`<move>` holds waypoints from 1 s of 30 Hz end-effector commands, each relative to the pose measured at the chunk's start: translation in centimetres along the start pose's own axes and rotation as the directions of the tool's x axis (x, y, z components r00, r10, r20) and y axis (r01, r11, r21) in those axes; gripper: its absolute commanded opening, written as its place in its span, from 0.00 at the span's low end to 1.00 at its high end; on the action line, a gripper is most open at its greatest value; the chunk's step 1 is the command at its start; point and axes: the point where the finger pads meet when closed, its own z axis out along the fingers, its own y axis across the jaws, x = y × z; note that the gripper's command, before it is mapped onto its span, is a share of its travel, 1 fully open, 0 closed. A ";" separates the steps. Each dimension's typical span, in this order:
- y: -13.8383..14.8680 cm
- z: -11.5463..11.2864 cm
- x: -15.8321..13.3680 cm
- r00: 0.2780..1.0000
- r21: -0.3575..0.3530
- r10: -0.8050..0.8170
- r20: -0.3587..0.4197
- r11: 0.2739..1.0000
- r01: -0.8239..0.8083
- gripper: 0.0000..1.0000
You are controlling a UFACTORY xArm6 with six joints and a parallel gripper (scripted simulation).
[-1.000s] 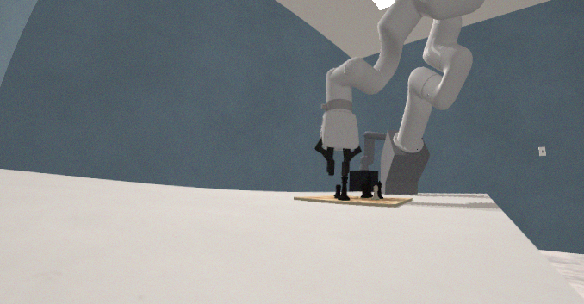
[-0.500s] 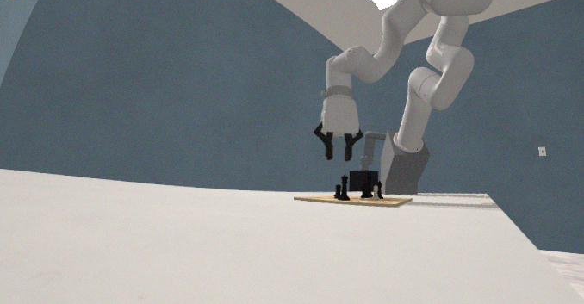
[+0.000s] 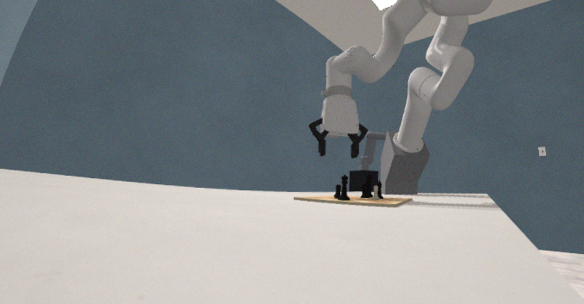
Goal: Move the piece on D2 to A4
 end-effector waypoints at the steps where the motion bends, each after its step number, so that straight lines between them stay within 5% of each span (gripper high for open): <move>1: -0.1 -0.1 0.0 1.000 0.002 -0.001 0.000 1.000 0.001 1.00; 12: -0.1 -0.7 0.0 1.000 0.002 -0.001 0.000 1.000 0.001 1.00; 30: -0.1 -7.1 0.0 1.000 0.002 -0.001 0.000 1.000 0.001 1.00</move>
